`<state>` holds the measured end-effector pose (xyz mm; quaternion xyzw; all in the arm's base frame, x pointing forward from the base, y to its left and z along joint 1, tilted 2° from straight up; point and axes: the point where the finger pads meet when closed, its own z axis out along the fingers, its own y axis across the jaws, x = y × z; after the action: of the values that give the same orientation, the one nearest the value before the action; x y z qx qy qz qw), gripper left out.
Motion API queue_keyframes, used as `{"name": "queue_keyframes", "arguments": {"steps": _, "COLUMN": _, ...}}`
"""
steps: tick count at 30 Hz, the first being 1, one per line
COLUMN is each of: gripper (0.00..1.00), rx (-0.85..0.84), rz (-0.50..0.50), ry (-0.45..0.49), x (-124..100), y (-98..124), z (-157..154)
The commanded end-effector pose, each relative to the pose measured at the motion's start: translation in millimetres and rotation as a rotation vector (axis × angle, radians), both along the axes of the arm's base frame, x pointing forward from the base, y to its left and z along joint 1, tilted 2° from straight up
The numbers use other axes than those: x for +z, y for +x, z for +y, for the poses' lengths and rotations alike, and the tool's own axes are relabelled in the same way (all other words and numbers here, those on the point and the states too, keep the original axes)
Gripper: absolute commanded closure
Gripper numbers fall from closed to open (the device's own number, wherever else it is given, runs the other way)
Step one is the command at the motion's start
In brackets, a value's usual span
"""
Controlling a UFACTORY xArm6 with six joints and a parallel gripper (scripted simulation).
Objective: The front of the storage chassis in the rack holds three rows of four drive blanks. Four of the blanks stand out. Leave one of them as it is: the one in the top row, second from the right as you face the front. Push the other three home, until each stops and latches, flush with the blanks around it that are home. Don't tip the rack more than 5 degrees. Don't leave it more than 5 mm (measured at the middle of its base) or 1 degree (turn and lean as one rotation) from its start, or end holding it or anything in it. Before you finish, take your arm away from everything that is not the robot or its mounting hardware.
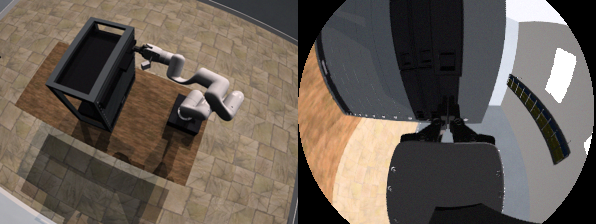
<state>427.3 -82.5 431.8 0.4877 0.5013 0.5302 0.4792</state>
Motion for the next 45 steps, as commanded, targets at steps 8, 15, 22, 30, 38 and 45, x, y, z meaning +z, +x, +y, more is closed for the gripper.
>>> {"name": "queue_keyframes", "arguments": {"steps": 8, "gripper": 1.0, "rx": 0.0, "rz": -0.003, "ry": -0.001, "x": 2.0, "y": 0.8, "z": 0.0}}
{"name": "queue_keyframes", "arguments": {"steps": 15, "gripper": 1.0, "rx": 0.0, "rz": -0.003, "ry": -0.001, "x": 2.0, "y": 3.5, "z": 0.2}}
{"name": "queue_keyframes", "arguments": {"steps": 22, "gripper": 1.0, "rx": 0.0, "rz": -0.003, "ry": -0.001, "x": 2.0, "y": 3.5, "z": 0.2}}
{"name": "queue_keyframes", "arguments": {"steps": 30, "gripper": 1.0, "rx": 0.0, "rz": -0.003, "ry": -0.001, "x": 2.1, "y": 6.3, "z": 0.3}}
{"name": "queue_keyframes", "arguments": {"steps": 38, "gripper": 1.0, "rx": 0.0, "rz": -0.003, "ry": -0.001, "x": 2.1, "y": 6.5, "z": 0.4}}
{"name": "queue_keyframes", "arguments": {"steps": 45, "gripper": 1.0, "rx": 0.0, "rz": -0.003, "ry": -0.001, "x": 2.2, "y": 8.3, "z": 0.5}}
